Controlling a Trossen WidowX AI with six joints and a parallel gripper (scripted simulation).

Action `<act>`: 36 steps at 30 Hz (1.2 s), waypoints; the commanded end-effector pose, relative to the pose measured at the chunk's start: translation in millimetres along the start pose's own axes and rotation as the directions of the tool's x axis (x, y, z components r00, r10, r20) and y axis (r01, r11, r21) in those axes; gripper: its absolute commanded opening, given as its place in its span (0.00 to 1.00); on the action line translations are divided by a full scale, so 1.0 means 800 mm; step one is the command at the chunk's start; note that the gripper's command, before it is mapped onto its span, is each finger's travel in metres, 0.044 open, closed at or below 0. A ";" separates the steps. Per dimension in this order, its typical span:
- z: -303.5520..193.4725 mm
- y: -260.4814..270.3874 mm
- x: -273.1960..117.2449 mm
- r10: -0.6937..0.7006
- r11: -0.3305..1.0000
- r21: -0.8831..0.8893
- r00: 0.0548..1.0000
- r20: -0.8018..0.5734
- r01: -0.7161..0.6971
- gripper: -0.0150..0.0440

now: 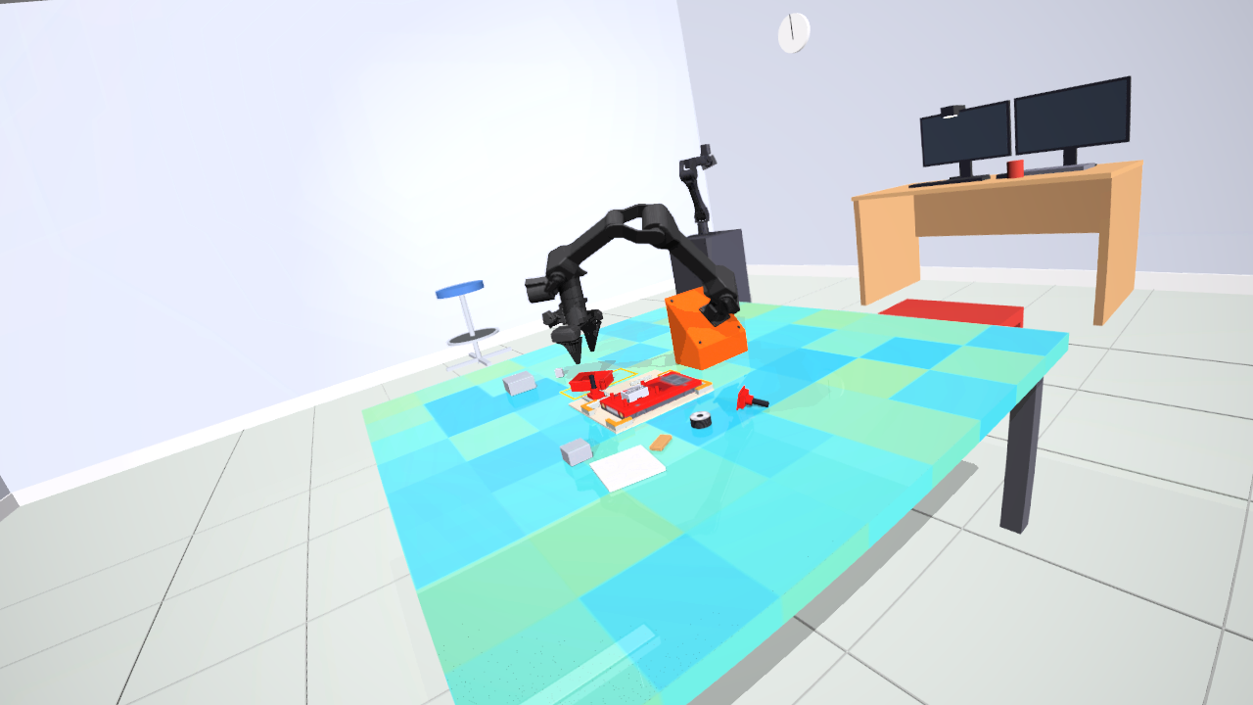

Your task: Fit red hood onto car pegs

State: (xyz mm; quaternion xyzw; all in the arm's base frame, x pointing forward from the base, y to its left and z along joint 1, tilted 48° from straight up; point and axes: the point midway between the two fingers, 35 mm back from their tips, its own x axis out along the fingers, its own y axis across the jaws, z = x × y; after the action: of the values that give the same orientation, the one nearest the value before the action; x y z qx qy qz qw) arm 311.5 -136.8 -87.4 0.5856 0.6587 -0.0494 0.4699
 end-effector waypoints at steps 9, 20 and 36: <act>0.001 -0.001 0.010 0.001 1.000 0.005 1.000 0.001 -0.001 1.00; 0.001 -0.001 0.020 0.001 1.000 0.005 1.000 0.001 -0.001 1.00; 0.001 -0.002 0.034 0.001 1.000 0.005 1.000 0.000 -0.001 1.00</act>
State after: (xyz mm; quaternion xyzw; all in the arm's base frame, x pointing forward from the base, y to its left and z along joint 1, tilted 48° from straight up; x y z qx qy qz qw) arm 314.9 -120.7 -104.8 0.5845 0.6582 -0.0499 0.4719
